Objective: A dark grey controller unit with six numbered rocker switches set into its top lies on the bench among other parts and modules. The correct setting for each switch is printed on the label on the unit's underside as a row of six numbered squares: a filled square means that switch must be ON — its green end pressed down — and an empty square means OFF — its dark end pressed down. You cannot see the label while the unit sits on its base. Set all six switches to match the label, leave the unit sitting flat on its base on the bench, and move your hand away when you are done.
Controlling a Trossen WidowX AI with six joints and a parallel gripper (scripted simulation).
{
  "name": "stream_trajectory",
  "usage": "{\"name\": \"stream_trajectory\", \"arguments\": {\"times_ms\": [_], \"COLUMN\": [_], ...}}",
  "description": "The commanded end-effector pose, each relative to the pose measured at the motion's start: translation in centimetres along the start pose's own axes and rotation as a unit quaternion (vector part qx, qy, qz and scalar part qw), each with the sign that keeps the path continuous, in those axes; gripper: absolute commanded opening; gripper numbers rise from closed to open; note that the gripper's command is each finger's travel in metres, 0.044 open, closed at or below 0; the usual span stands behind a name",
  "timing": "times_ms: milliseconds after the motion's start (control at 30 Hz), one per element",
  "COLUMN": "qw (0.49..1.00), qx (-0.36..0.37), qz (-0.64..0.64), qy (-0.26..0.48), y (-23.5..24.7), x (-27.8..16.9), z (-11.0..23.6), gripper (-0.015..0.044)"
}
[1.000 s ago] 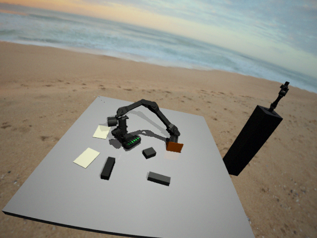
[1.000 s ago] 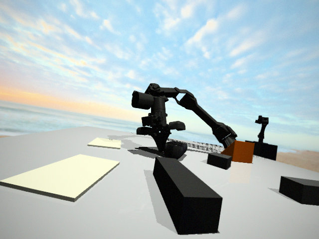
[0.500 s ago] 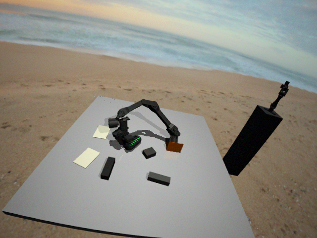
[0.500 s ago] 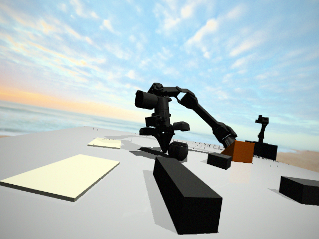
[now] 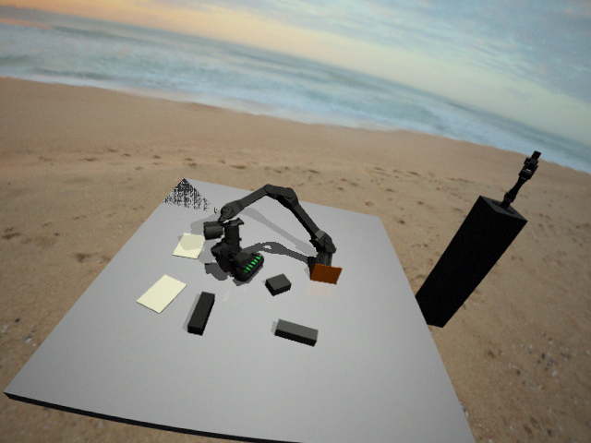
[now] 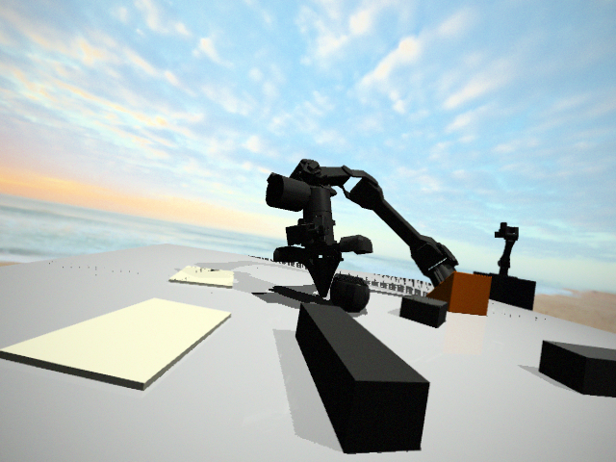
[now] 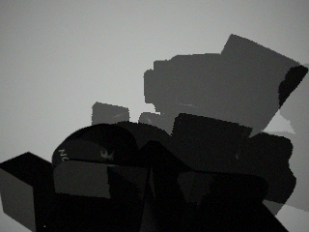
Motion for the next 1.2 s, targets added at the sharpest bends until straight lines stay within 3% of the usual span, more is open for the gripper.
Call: {"name": "stream_trajectory", "arguments": {"times_ms": [0,500,833,1167], "qw": [1.0,1.0,1.0,1.0], "qx": [0.01,0.01,0.009,-0.002], "qz": [0.002,0.002,0.001,0.013], "qy": [0.007,0.007,0.006,0.009], "y": [0.8,1.7,-4.0,-3.5], "x": [-0.1,0.0,-1.4,-1.6], "z": [-0.7,-0.9,5.9,6.5], "gripper": [0.0,0.0,0.0,0.0]}}
Point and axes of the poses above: the point midway between the two fingers, 35 mm back from their tips, its own z axis back along the fingers, its own y axis across the jaws, x = y × z, the point moved 8 cm from there along z, back along the fingers, and after that the axes turned 15 degrees about z, right-handed, at the moved point
